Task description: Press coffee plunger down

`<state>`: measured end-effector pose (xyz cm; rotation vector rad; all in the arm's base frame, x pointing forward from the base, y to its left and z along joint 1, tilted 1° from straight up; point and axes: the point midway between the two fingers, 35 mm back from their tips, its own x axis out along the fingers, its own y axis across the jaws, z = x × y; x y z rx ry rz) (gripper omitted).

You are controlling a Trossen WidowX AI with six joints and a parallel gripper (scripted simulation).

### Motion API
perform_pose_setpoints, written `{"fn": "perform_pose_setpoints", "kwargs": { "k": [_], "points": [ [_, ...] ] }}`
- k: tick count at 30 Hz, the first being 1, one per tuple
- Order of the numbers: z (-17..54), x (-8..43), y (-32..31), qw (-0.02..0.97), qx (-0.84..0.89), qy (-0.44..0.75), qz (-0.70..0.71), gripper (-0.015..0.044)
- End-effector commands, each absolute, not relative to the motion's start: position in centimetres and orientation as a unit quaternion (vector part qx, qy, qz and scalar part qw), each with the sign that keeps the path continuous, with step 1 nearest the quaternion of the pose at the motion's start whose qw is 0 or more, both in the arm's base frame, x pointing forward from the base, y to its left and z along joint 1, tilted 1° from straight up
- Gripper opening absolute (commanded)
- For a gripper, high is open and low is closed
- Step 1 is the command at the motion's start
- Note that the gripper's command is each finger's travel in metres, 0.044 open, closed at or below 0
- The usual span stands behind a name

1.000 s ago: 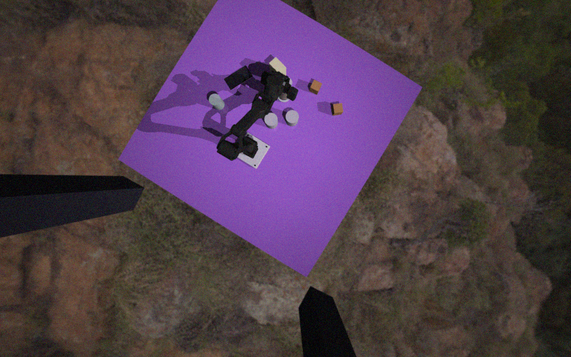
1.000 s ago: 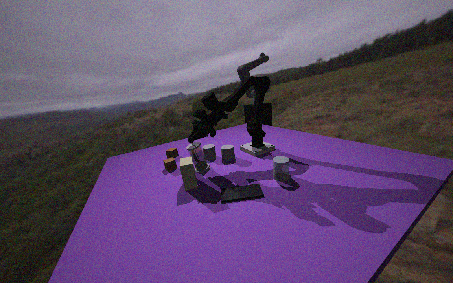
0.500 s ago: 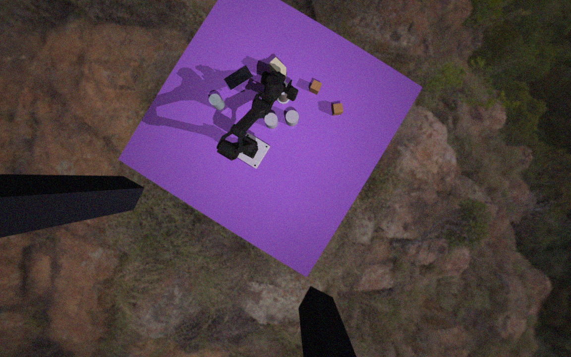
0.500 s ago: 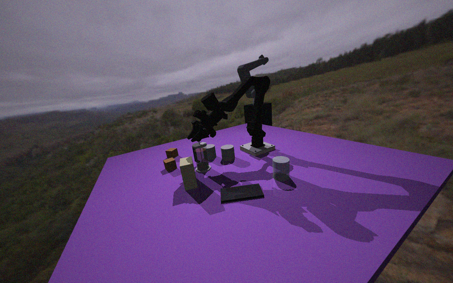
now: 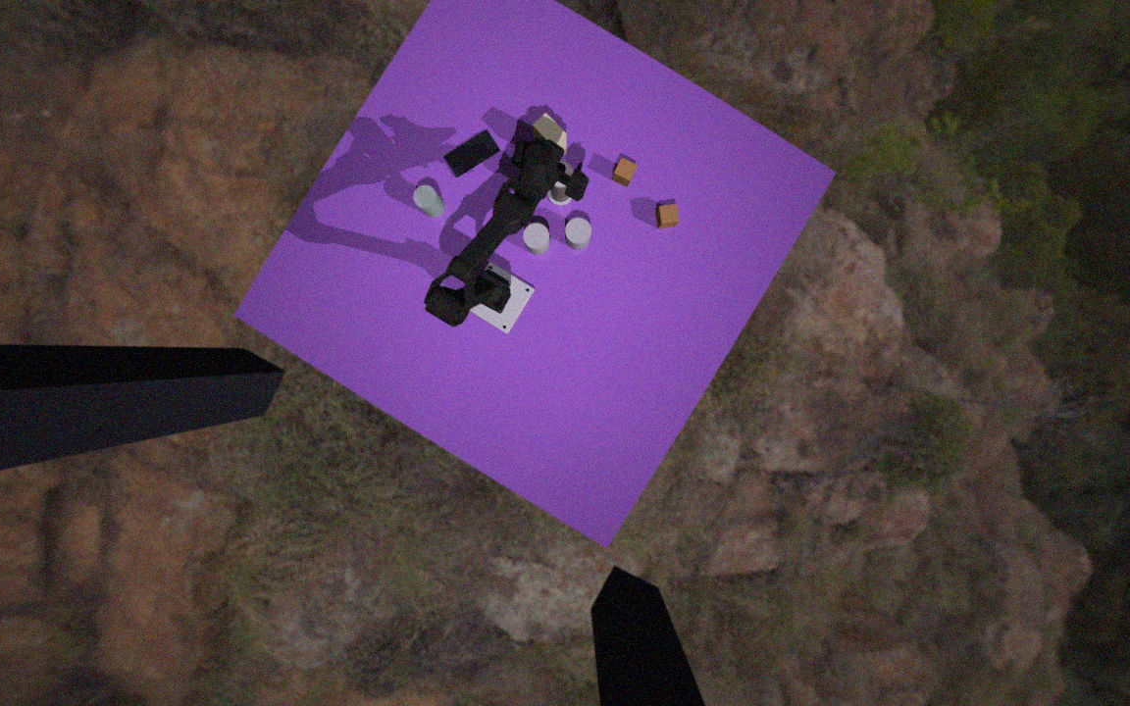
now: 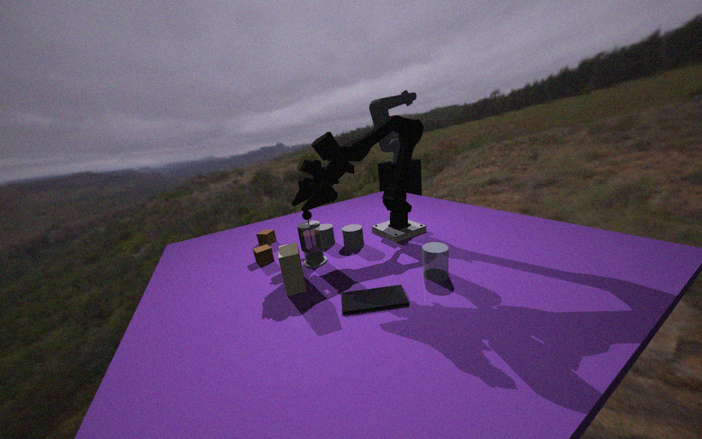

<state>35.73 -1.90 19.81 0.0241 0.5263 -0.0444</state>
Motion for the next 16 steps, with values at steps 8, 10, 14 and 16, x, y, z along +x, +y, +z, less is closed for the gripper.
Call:
{"fn": "perform_pose_setpoints", "kwargs": {
  "k": [8, 10, 14, 16],
  "points": [
    [24.22, 33.66, -1.90, 0.969, 0.013, 0.246, -0.020, 0.0440],
    [24.22, 33.66, -1.90, 0.969, 0.013, 0.246, -0.020, 0.0440],
    [24.22, 33.66, -1.90, 0.969, 0.013, 0.246, -0.020, 0.0440],
    [24.22, 33.66, -1.90, 0.969, 0.013, 0.246, -0.020, 0.0440]
  ]
}}
